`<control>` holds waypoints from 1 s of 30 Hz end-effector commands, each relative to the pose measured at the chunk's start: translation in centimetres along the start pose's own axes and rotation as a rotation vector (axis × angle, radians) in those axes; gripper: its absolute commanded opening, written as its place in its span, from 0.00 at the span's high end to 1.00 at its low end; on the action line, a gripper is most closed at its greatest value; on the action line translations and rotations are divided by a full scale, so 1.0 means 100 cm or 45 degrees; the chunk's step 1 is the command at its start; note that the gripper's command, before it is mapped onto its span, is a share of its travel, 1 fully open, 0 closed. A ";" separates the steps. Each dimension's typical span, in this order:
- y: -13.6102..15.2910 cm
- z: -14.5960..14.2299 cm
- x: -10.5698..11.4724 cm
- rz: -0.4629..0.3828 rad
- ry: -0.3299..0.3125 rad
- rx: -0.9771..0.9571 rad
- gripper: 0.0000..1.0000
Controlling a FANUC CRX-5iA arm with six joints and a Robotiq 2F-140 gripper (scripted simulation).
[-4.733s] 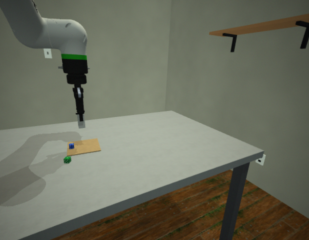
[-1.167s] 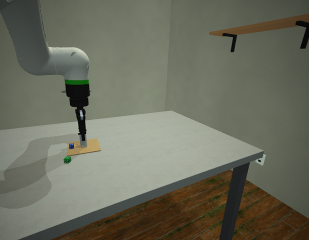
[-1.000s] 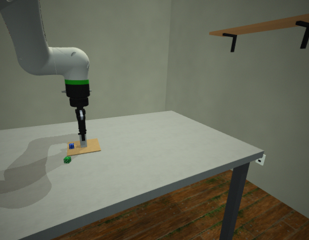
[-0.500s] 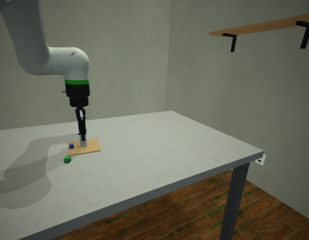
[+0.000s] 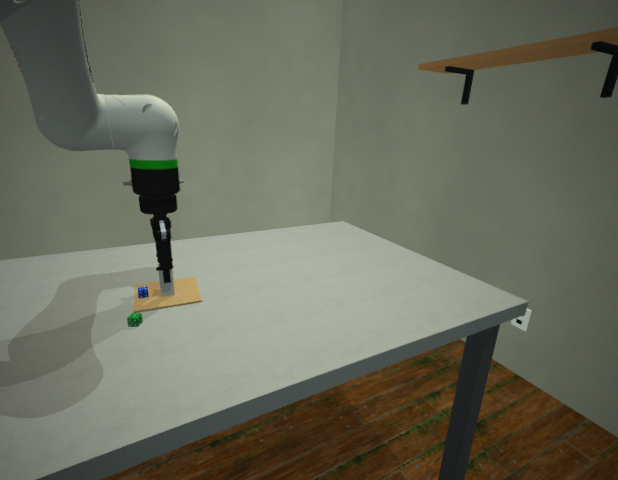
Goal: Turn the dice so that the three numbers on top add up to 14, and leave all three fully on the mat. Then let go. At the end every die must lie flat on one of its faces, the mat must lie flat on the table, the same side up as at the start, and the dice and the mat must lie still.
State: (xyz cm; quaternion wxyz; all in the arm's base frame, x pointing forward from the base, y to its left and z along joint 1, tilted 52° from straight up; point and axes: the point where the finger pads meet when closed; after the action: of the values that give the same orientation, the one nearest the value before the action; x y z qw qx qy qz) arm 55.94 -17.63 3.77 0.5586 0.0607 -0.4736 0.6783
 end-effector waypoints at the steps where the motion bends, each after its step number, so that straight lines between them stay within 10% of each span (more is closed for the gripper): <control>1: 0.000 0.000 0.000 0.000 0.000 0.000 0.79; 15: 0.000 0.000 0.005 0.000 0.000 0.000 0.79; 30: 0.000 0.000 0.066 0.000 0.000 0.000 0.79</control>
State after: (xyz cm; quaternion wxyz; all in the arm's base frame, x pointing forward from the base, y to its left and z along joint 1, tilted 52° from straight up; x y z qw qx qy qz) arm 54.06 -14.03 6.87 0.5577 0.0608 -0.4741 0.6786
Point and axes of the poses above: the point where the finger pads meet when closed, its own x axis back along the fingers, its own z axis across the jaws, y = z × x, and after that the axes turned 12 degrees about -x, right-handed
